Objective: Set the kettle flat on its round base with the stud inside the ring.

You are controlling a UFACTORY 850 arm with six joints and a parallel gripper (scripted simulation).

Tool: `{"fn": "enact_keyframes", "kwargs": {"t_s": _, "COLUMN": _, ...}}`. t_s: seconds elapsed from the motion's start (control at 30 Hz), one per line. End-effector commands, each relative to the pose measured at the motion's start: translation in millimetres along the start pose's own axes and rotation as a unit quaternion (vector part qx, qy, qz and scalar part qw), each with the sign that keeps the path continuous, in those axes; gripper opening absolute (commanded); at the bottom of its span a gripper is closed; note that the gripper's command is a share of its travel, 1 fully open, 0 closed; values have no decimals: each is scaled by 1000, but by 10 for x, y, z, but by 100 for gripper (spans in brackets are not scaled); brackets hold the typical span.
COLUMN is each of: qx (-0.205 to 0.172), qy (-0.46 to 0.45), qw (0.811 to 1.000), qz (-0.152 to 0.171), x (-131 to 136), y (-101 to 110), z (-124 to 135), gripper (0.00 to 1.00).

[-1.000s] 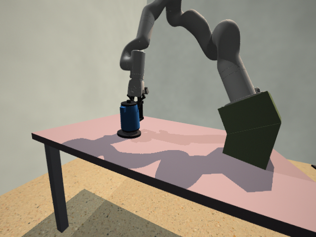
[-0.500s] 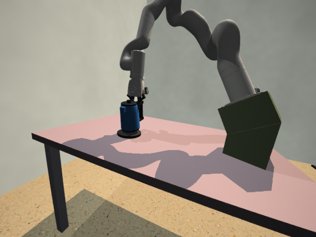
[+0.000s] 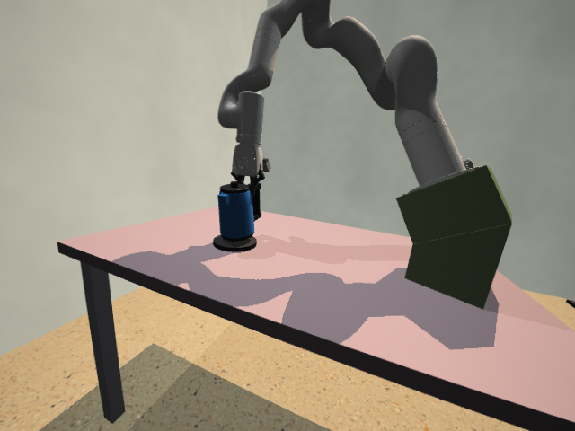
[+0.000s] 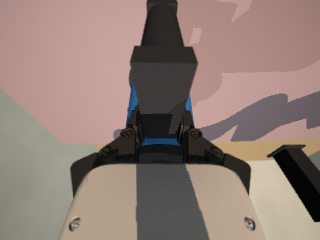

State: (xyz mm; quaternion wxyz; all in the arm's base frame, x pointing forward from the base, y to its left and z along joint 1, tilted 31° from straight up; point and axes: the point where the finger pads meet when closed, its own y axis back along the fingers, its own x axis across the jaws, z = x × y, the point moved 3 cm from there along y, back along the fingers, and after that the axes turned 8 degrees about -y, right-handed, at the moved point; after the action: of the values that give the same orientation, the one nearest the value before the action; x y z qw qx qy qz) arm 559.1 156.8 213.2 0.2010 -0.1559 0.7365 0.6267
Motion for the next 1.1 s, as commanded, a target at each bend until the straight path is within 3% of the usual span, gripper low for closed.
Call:
{"fn": "enact_keyframes", "kwargs": {"t_s": 0.0, "qx": 0, "qy": 0, "qw": 1000, "qz": -1, "x": -7, "y": -10, "z": 3, "gripper": 0}}
{"fn": "enact_keyframes", "kwargs": {"t_s": 1.07, "qx": 0, "qy": 0, "qw": 1000, "qz": -1, "x": -7, "y": -50, "z": 3, "gripper": 0}}
